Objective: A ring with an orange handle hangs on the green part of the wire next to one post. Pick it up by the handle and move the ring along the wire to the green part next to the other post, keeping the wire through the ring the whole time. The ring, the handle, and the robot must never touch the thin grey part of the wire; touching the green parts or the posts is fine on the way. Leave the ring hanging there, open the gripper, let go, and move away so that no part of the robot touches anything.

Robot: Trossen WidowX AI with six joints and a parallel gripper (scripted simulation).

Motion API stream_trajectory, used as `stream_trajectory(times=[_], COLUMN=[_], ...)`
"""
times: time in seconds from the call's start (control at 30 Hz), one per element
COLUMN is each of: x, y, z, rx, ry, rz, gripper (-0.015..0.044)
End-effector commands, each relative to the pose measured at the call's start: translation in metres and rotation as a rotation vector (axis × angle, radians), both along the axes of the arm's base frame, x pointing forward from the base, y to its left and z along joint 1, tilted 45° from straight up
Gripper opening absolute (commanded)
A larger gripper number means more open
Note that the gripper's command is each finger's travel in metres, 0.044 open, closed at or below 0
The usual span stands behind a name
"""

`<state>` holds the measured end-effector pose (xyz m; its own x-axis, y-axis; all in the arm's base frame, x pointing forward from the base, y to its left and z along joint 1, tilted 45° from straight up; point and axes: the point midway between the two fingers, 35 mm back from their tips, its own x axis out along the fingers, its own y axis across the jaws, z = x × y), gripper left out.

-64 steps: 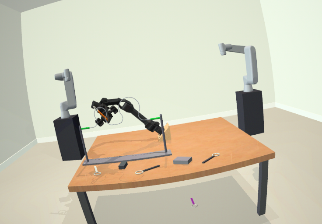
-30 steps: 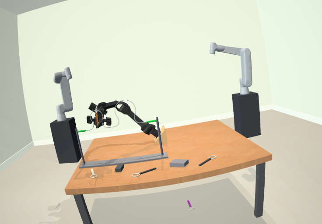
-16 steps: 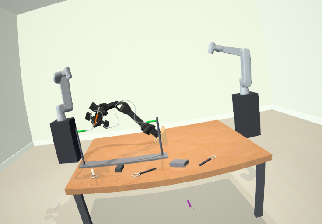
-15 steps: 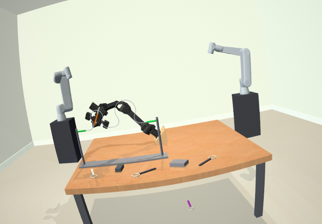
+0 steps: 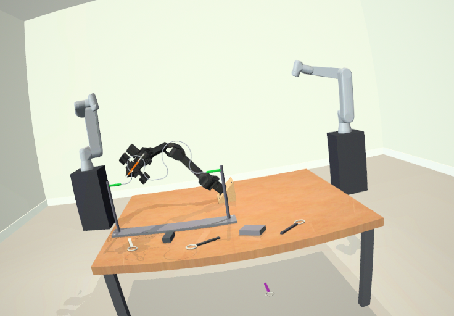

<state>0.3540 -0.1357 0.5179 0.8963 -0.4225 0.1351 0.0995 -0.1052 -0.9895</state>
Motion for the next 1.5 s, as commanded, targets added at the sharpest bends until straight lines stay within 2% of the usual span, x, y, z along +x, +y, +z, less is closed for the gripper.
stream_trajectory(times=[0.0, 0.9, 1.47], x=[-0.001, -0.003, -0.004], y=[0.001, 0.019, 0.033], z=[0.004, 0.041, 0.053], rx=[-0.085, -0.680, -0.983], ry=[-0.003, -0.048, -0.071], rz=[0.001, -0.013, -0.020], gripper=[-0.0150, -0.0150, -0.0150])
